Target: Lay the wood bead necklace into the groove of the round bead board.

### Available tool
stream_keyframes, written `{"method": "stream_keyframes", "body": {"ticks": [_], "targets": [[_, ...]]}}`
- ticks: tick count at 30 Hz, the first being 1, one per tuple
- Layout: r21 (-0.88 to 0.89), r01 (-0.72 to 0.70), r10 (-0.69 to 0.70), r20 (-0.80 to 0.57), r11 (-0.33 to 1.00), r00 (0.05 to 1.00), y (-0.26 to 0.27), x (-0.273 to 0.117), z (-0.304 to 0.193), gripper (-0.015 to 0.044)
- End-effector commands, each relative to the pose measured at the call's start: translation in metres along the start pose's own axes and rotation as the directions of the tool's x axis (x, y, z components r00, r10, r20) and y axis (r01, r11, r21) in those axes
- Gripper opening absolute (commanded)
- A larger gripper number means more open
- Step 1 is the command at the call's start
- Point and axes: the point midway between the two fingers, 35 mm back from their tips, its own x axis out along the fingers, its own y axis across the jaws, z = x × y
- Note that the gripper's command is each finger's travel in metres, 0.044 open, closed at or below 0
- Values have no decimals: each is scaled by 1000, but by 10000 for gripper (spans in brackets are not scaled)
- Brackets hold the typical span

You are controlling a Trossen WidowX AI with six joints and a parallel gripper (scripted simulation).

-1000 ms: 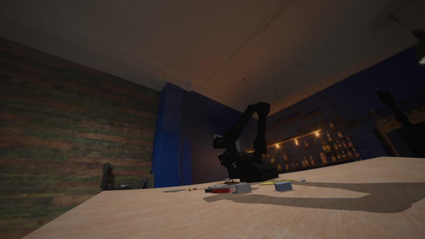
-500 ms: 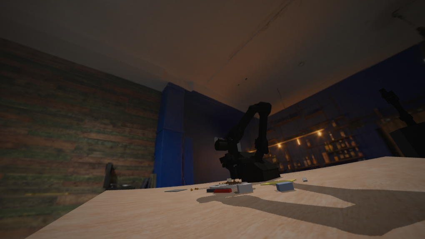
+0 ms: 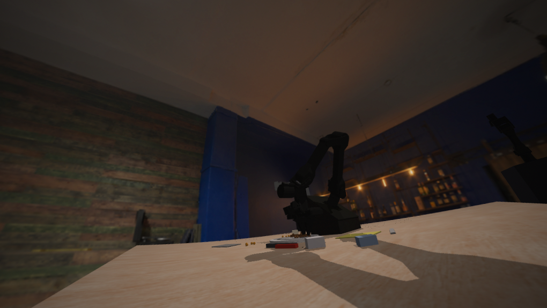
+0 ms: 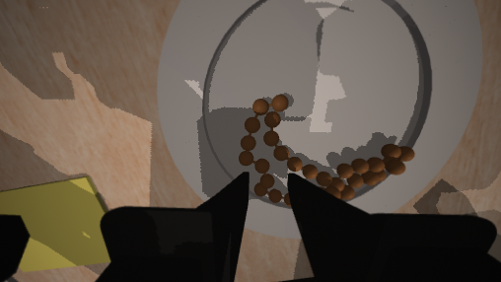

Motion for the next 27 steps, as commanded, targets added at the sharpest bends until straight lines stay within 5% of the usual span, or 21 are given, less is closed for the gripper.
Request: {"method": "stream_keyframes", "body": {"ticks": [1,16,27], "targets": [[-1,0,0,1,1000,1000,0,0,0,100],[-1,0,0,1,1000,1000,0,0,0,0],[-1,0,0,1,1000,1000,0,0,0,0]]}}
